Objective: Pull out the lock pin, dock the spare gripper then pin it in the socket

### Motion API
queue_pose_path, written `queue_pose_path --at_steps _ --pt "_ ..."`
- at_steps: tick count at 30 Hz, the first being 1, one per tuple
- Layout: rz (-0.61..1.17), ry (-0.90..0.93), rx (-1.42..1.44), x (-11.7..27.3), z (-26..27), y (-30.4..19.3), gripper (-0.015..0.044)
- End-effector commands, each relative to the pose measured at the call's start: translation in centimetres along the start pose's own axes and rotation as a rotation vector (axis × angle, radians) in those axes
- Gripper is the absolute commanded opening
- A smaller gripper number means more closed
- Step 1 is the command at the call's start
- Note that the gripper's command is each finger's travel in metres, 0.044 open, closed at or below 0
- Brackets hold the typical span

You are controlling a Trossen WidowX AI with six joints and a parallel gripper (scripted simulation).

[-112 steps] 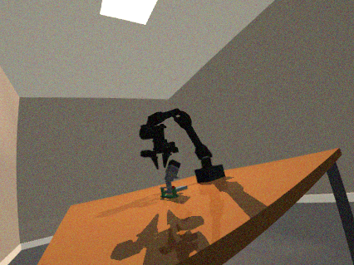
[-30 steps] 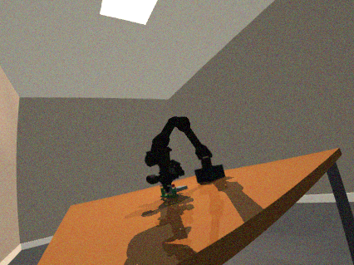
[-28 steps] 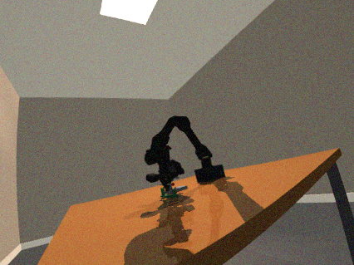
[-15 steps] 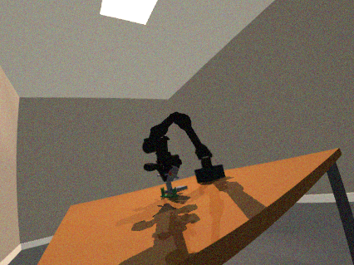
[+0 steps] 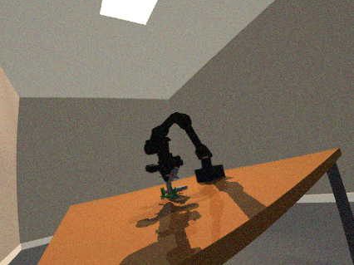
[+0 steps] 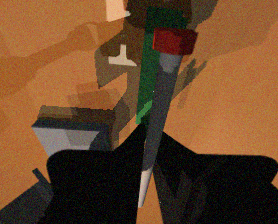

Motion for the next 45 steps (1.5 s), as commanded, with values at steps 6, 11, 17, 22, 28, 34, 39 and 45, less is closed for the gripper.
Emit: queue_pose_path --at_steps 6,11,17,22,28,34,39,45 --pt "-0.009 -0.014 -0.004 1.4 2.2 -0.1 0.0" --pt "-0.01 -0.013 -0.002 1.8 3.7 -0.2 0.0" --pt "-0.01 -0.012 0.001 2.2 5.5 -0.4 0.0" --pt "-0.011 -0.011 0.002 2.5 7.0 -0.6 0.0" --pt "-0.011 -0.01 0.004 2.5 8.0 -0.7 0.0" --pt "-0.013 -0.003 0.006 0.0 7.9 0.0 0.0" --pt "-0.015 0.005 0.008 -2.3 8.1 0.6 0.0" --pt "-0.016 0.003 0.007 -2.4 8.0 0.4 0.0"
Point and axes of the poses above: the point midway between the two fingers, 35 mm back from their tips, its own x axis back along the fingers, its own z axis across the jaws, y = z × x, the point moved 4 cm from there along x, back along the fingers, and after that the axes turned 2 degrees about -x, right-handed, at the moved point
